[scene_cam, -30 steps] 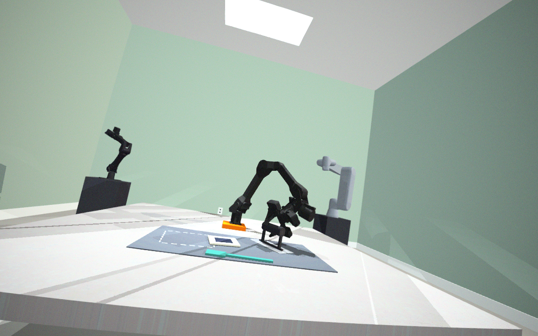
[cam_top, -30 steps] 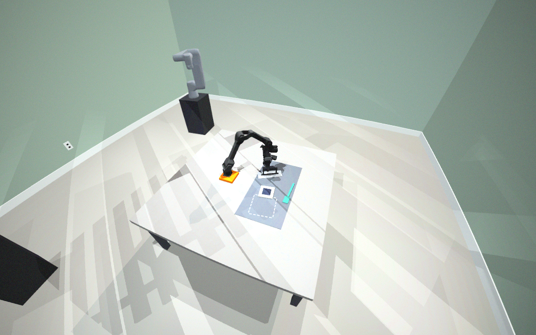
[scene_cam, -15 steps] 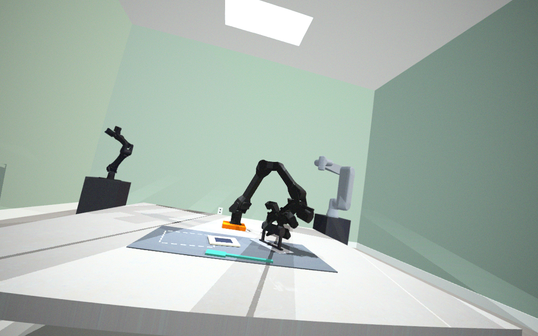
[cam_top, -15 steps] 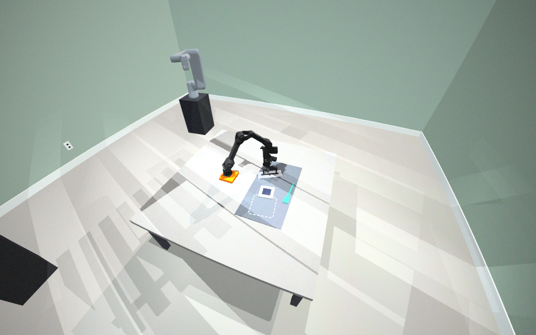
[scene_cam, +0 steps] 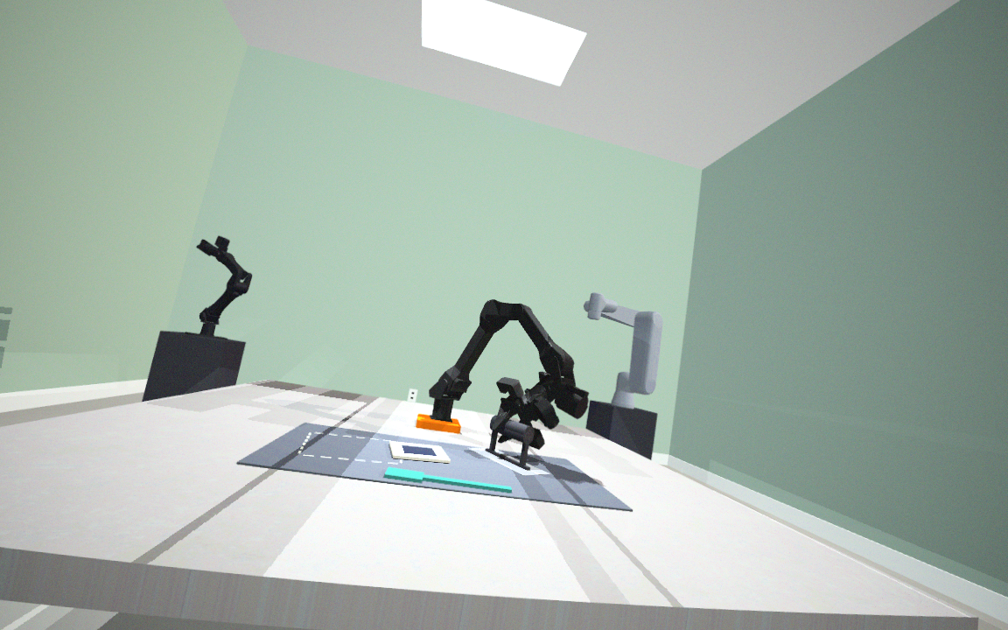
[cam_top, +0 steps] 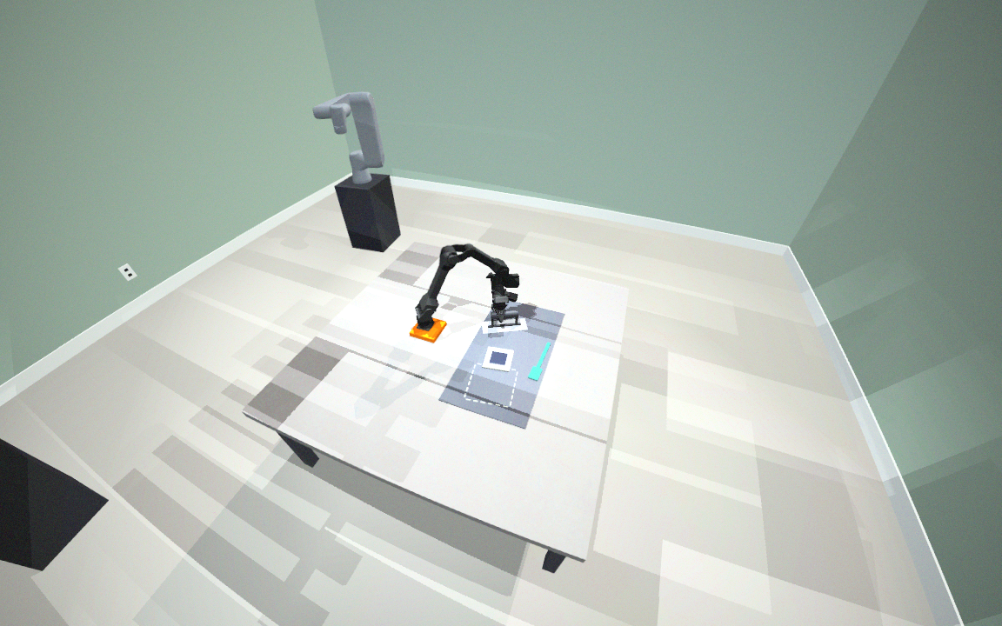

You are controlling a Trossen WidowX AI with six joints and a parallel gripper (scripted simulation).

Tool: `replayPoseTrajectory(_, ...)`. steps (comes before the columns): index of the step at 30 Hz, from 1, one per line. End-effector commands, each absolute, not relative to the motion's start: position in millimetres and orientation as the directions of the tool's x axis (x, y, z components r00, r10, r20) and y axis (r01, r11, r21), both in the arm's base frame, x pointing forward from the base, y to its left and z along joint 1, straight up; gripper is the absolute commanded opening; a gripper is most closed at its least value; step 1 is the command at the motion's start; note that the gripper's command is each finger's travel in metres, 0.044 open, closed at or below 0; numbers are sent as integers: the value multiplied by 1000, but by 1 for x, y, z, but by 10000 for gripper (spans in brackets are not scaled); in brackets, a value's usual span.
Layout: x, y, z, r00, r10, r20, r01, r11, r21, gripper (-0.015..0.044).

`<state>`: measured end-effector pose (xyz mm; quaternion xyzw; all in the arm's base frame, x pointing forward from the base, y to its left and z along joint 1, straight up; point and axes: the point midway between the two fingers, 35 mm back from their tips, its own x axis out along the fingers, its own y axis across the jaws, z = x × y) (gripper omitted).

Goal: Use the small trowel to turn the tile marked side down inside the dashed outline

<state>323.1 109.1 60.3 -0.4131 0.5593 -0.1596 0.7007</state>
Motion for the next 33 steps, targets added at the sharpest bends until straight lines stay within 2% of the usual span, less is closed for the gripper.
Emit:
replayPoseTrajectory(1,322,108,59,321,-690,-649,-242,603,-760,29)
replayPoseTrajectory(3,322,108,60,321,-690,-649,-242,603,-760,0)
replayPoseTrajectory(14,322,108,120,323,-686,-652,-238,608,-758,0)
replayPoseTrajectory(19,322,106,117,319,-669,-672,-262,619,-740,0)
replayPoseTrajectory(33,329,92,92,334,-470,-817,-476,664,-576,0)
